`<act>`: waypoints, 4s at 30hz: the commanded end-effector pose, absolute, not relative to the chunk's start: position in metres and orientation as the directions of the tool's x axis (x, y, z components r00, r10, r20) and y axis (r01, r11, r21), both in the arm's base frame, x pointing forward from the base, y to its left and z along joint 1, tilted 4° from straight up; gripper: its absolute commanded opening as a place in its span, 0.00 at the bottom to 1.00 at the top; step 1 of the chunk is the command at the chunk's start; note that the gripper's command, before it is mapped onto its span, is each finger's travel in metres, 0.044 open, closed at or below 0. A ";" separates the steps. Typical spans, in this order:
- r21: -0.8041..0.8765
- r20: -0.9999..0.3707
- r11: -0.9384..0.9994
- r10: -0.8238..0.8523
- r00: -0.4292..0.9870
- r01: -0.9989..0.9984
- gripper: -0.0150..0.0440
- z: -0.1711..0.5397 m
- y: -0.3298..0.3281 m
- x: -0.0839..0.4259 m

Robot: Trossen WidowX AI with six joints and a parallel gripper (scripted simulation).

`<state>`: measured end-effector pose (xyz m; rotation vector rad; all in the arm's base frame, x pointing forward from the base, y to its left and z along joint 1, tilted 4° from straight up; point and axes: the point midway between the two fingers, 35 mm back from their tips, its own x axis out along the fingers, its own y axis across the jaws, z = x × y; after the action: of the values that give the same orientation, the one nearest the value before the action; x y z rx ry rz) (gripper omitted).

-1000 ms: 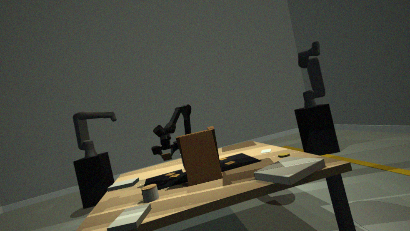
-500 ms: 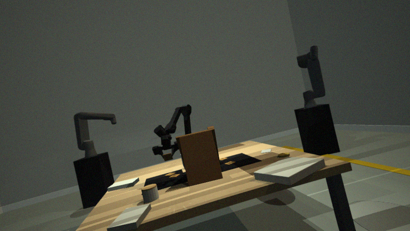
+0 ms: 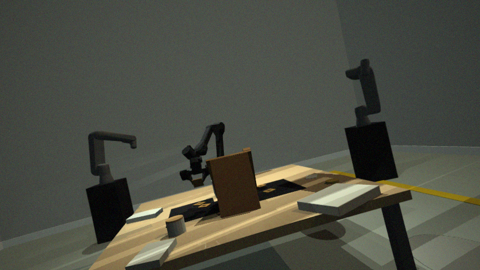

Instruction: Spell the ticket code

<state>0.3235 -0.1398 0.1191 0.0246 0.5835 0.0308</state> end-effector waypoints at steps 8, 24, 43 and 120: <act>0.028 -0.546 0.999 0.030 0.837 -0.017 0.25 0.122 -0.135 0.323; 0.029 -0.546 0.999 0.030 0.837 -0.017 0.25 0.122 -0.127 0.324; 0.030 -0.546 0.999 0.031 0.837 -0.017 0.25 0.122 -0.117 0.324; 0.034 -0.545 0.999 0.033 0.838 -0.017 0.25 0.123 -0.079 0.324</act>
<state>0.3233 -0.0790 0.1206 0.0292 0.5851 0.0324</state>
